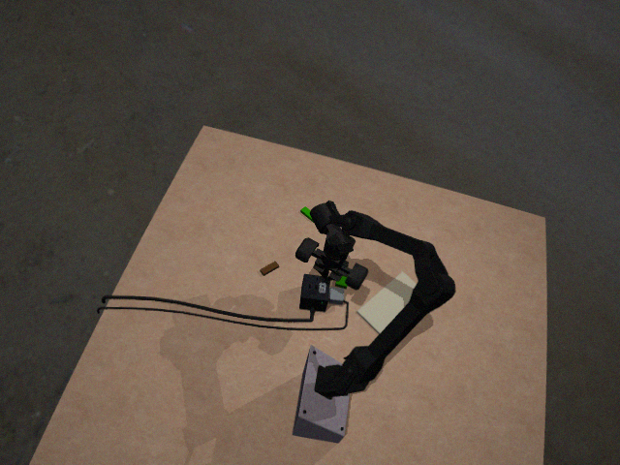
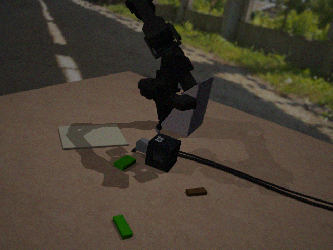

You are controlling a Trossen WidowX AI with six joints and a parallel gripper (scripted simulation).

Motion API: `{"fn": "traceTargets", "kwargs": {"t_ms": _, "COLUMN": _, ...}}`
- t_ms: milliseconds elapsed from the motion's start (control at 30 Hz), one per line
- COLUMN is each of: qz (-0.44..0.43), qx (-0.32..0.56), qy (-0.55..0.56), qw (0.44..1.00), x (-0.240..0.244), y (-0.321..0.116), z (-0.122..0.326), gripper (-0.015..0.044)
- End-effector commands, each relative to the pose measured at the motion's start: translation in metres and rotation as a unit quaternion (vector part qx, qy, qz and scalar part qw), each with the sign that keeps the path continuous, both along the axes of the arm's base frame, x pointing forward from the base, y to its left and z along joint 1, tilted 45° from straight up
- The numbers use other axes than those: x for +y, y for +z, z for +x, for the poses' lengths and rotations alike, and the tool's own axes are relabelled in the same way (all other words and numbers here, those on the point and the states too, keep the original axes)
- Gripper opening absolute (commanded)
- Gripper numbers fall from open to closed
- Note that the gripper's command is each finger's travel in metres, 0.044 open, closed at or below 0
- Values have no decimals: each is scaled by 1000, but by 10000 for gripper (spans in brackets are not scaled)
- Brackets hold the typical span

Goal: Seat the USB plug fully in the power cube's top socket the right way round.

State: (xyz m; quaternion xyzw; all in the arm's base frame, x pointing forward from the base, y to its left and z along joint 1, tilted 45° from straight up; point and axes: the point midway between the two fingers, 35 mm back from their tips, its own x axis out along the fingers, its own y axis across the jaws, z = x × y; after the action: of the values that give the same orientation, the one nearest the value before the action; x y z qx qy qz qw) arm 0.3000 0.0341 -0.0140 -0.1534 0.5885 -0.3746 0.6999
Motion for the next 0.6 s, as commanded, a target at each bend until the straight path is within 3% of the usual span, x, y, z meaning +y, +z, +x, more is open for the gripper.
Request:
{"fn": "traceTargets", "kwargs": {"t_ms": 0, "qz": 1, "qx": -34, "qy": -35, "qw": 999, "x": 0, "y": 0, "z": 0, "gripper": 0}}
{"fn": "traceTargets", "kwargs": {"t_ms": 567, "qz": 7, "qx": -188, "qy": -190, "qw": 964, "x": 0, "y": 0, "z": 0, "gripper": 0}}
